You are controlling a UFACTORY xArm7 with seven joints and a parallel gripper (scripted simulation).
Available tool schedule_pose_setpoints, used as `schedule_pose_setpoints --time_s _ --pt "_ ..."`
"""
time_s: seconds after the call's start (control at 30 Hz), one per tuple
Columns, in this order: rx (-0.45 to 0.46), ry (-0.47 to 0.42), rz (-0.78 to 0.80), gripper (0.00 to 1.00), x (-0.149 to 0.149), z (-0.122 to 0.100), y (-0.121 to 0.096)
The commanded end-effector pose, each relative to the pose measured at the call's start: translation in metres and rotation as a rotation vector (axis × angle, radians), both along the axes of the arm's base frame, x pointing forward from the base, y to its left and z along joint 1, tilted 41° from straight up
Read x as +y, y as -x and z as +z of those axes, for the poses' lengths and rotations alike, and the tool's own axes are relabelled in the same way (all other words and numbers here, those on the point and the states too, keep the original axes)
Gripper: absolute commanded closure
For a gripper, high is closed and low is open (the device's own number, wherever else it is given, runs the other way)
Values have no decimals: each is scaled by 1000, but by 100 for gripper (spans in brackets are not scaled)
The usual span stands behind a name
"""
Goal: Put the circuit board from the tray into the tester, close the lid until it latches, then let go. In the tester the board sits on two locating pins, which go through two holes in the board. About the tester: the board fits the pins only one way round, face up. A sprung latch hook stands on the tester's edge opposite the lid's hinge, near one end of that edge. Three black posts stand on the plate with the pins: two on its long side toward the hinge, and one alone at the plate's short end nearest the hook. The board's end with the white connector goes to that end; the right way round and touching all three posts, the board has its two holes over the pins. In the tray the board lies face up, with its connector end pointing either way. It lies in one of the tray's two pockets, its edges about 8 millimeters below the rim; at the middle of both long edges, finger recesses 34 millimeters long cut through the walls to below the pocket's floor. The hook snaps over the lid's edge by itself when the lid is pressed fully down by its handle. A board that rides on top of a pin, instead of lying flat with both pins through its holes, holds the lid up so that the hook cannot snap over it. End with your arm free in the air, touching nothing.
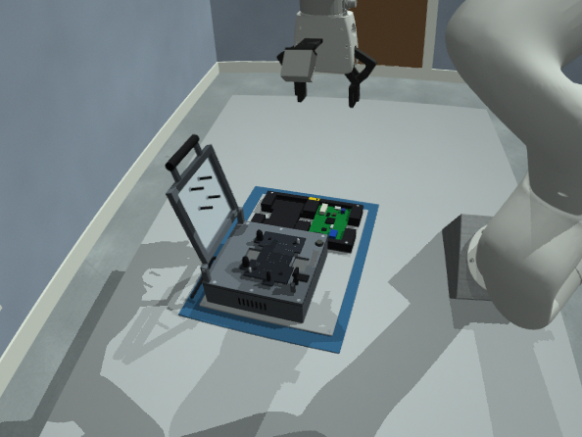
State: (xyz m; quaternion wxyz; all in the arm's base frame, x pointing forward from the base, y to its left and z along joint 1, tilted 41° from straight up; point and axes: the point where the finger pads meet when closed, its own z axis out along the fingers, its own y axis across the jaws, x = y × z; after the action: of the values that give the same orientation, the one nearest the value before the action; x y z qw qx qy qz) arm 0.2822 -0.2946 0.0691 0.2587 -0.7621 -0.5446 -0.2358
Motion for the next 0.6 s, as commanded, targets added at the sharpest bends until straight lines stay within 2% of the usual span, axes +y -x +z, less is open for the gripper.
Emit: schedule_pose_setpoints --time_s 0.0,0.57 --pt "-5 4 0 0 -2 1 0" --pt "-34 8 16 0 -8 -1 4"
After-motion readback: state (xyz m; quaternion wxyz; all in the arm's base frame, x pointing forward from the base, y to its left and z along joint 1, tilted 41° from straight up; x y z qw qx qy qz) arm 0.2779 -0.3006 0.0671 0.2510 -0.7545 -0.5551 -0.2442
